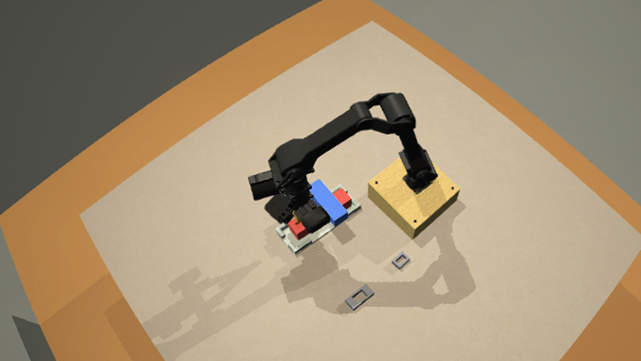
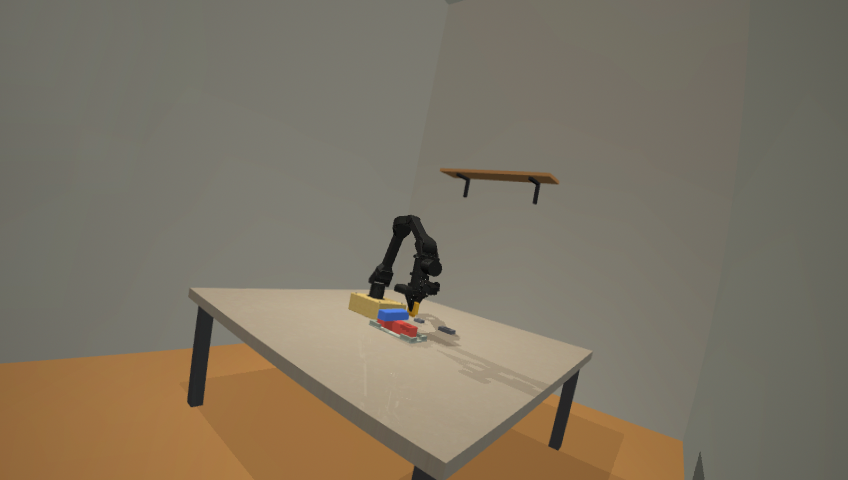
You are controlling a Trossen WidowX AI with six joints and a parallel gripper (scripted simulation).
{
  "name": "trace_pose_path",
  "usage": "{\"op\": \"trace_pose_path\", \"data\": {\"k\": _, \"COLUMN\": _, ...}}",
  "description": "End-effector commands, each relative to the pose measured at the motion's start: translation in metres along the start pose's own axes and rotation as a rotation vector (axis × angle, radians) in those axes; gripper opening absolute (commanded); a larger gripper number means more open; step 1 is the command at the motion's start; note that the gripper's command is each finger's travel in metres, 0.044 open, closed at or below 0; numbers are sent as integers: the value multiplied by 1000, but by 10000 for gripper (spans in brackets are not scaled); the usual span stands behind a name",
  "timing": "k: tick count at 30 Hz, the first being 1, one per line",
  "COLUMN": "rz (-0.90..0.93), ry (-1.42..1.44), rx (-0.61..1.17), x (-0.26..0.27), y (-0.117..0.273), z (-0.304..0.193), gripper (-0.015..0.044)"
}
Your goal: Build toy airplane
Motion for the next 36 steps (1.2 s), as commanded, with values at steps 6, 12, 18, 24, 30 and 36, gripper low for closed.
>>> {"op": "trace_pose_path", "data": {"k": 6, "rz": -4, "ry": 2, "rx": -10, "x": -11, "y": 0, "z": 2, "gripper": 65}}
{"op": "trace_pose_path", "data": {"k": 12, "rz": -4, "ry": 2, "rx": -10, "x": -11, "y": 0, "z": 1, "gripper": 65}}
{"op": "trace_pose_path", "data": {"k": 18, "rz": -4, "ry": 2, "rx": -10, "x": -11, "y": 0, "z": 2, "gripper": 65}}
{"op": "trace_pose_path", "data": {"k": 24, "rz": -4, "ry": 2, "rx": -10, "x": -11, "y": 0, "z": 2, "gripper": 65}}
{"op": "trace_pose_path", "data": {"k": 30, "rz": -4, "ry": 2, "rx": -10, "x": -11, "y": 0, "z": 2, "gripper": 65}}
{"op": "trace_pose_path", "data": {"k": 36, "rz": -4, "ry": 2, "rx": -10, "x": -12, "y": -4, "z": 3, "gripper": 65}}
Point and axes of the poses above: the point midway between the two fingers, 35 mm back from their tips, its own y axis back along the fingers, its own x axis across the jaws, z = x × y, the point moved 3 cm from there along y, back along the fingers, and after that the axes turned 7 degrees about y, right-handed, at the moved point
